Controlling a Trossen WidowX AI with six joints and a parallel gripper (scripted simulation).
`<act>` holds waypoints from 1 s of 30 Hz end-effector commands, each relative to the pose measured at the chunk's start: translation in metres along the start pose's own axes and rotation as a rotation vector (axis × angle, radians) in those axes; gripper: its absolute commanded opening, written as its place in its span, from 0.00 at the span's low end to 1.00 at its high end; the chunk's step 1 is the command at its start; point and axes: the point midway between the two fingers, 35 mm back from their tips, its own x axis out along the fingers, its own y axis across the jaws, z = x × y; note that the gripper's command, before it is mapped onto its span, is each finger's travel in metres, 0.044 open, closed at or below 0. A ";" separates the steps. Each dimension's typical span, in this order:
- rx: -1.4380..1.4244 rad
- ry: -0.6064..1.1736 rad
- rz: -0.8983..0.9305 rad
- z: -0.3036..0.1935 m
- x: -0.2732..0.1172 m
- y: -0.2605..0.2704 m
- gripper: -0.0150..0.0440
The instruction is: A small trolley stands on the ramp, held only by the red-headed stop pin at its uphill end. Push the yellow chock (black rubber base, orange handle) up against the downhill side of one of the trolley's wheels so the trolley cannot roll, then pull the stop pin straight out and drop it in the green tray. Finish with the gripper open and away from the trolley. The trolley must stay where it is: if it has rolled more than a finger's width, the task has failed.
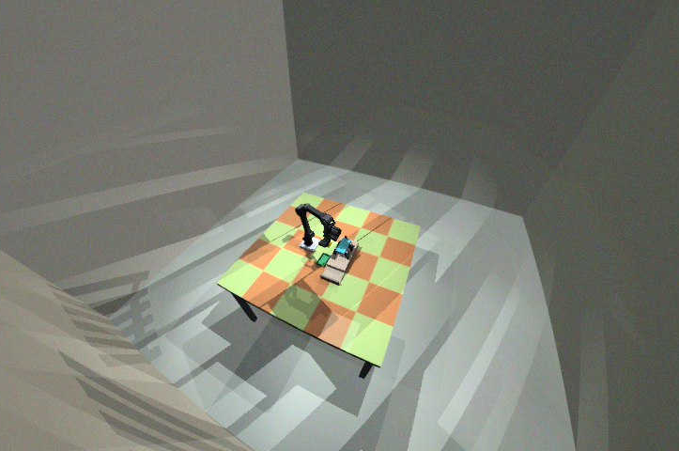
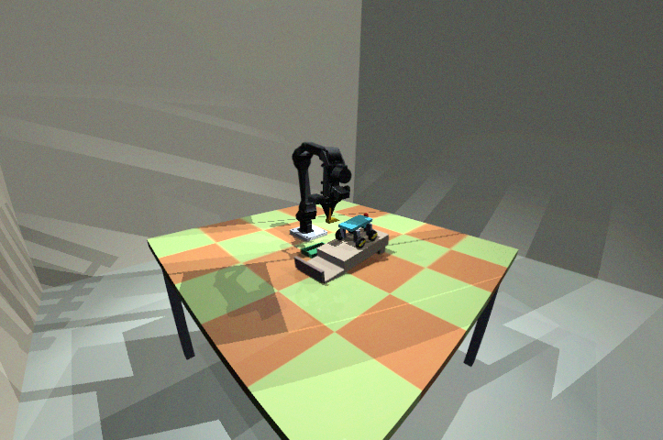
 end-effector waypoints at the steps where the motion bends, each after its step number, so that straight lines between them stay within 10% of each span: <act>1: -0.005 -0.009 0.002 0.004 0.000 -0.013 0.25; 30: -0.006 -0.010 0.108 0.024 0.003 -0.095 0.25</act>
